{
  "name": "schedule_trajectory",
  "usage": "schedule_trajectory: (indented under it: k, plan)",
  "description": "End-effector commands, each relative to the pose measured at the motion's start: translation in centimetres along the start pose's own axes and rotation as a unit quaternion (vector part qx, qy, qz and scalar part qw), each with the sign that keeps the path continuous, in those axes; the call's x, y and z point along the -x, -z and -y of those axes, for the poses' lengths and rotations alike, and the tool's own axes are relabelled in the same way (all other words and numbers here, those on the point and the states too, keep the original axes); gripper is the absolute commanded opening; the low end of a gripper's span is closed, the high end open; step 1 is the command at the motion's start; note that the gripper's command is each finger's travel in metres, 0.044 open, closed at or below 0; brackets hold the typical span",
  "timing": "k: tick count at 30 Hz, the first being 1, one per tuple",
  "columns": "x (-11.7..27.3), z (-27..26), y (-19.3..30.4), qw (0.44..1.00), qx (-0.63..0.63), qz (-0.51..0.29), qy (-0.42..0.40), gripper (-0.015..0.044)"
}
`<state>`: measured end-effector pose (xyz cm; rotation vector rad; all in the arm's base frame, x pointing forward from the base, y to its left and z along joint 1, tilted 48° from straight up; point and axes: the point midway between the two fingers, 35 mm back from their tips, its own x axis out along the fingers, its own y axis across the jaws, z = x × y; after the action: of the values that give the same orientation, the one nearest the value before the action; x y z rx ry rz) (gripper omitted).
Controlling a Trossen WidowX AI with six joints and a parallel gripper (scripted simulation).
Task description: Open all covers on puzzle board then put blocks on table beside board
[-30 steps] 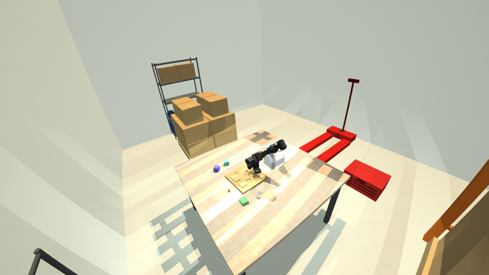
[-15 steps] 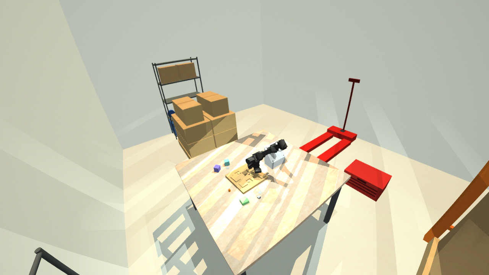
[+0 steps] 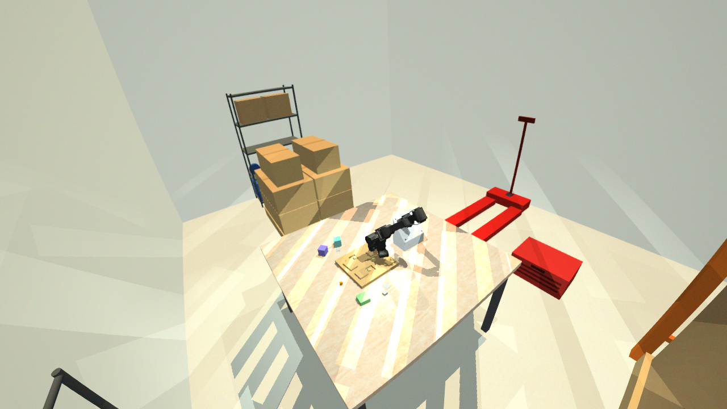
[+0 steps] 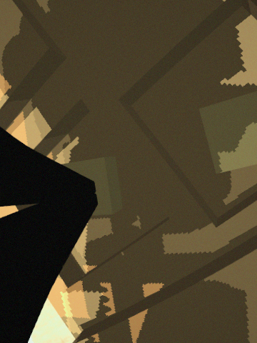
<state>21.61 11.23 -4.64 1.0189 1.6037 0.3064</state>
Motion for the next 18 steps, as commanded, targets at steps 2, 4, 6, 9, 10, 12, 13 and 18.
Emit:
schedule_trajectory:
  k: [2,4,6,9,10,12,13,18]
  plan:
    - [0.1,0.0,0.0,1.0,0.0,0.0,0.0,0.0]
    - [0.2,0.0,0.0,1.0,0.0,0.0,0.001,0.0]
    - [0.4,-0.1,0.0,1.0,0.0,-0.001,0.001,0.0]
    - [0.7,-0.1,0.0,1.0,0.0,-0.002,0.002,0.0]
    - [0.8,-0.1,0.0,1.0,0.0,-0.002,0.002,0.0]
    - [1.1,-0.2,0.0,1.0,0.0,-0.003,0.003,0.0]
    - [1.2,-0.2,0.1,1.0,0.0,-0.003,0.003,0.0]
    - [1.7,0.0,0.1,1.0,-0.003,-0.005,0.005,0.0105]
